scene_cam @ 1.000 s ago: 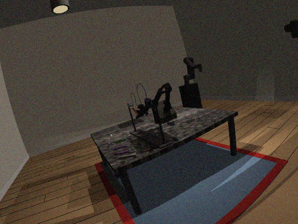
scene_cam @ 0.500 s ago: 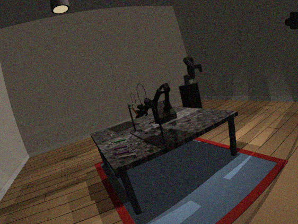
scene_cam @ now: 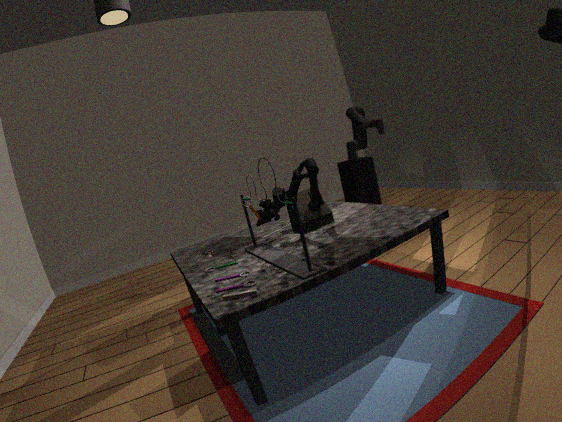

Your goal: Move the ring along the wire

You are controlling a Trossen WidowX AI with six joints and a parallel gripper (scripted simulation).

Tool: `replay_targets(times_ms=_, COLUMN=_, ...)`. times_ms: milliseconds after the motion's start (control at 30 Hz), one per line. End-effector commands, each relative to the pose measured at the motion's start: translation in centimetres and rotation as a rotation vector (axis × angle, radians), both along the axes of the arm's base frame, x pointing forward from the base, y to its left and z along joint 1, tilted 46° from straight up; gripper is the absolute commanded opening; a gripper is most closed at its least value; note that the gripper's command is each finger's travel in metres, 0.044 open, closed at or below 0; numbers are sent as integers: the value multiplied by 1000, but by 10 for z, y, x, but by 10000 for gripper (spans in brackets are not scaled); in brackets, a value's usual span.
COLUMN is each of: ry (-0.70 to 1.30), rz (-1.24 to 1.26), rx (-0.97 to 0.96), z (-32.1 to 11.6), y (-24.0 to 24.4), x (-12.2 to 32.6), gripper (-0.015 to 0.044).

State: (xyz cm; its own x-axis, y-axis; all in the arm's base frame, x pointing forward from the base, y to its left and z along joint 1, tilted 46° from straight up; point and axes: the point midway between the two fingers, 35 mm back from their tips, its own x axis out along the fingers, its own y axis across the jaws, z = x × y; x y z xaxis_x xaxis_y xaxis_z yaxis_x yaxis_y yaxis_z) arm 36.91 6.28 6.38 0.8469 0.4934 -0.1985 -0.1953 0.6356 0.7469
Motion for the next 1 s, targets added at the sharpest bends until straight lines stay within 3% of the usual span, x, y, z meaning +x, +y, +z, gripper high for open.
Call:
replay_targets(times_ms=0, ry=3, rz=-4, rx=2, z=-1, y=0, x=0, gripper=-150)
replay_targets(times_ms=267, ry=3, rz=-4, rx=2, z=-1, y=0, x=0, gripper=-150)
replay_targets(times_ms=667, ry=0, rz=0, rx=0, z=0, y=-1, x=-2, gripper=160)
replay_targets(times_ms=967, ry=4, rz=-3, rx=-1, z=7, y=-19, x=-29, gripper=160)
